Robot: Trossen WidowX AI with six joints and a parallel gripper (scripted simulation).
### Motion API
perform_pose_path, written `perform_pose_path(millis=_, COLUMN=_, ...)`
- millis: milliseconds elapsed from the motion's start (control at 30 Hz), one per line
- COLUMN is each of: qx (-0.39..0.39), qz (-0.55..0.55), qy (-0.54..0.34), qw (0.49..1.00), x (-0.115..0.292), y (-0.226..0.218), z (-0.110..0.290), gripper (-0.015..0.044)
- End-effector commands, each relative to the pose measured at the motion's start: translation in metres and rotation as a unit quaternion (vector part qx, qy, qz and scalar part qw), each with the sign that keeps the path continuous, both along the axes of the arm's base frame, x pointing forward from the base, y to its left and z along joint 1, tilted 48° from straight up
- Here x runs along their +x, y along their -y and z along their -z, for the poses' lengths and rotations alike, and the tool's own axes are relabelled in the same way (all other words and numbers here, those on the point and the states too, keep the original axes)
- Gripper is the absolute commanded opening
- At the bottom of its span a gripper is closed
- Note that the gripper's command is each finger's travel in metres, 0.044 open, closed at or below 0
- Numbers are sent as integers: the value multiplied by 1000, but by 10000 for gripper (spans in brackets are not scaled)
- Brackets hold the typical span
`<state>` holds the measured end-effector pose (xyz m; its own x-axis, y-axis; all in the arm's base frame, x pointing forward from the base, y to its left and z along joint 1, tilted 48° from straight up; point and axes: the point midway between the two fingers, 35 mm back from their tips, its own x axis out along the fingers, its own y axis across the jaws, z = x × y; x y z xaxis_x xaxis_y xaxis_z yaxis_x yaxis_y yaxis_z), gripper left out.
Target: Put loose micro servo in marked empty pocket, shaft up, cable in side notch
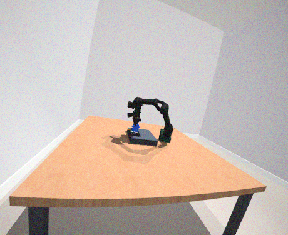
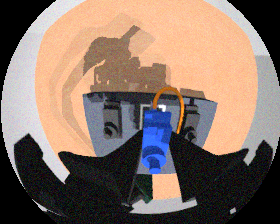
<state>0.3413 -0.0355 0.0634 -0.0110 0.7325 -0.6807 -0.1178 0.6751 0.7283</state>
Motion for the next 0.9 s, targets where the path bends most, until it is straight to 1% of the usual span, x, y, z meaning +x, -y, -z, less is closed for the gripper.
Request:
perform_pose_path(millis=0, qx=2, qz=3, qy=-3, qw=1000, x=-1, y=-4, z=4, gripper=0)
perform_pose_path(millis=867, qx=2, qz=3, qy=-3, qw=1000, x=-1, y=-13, z=12, gripper=0)
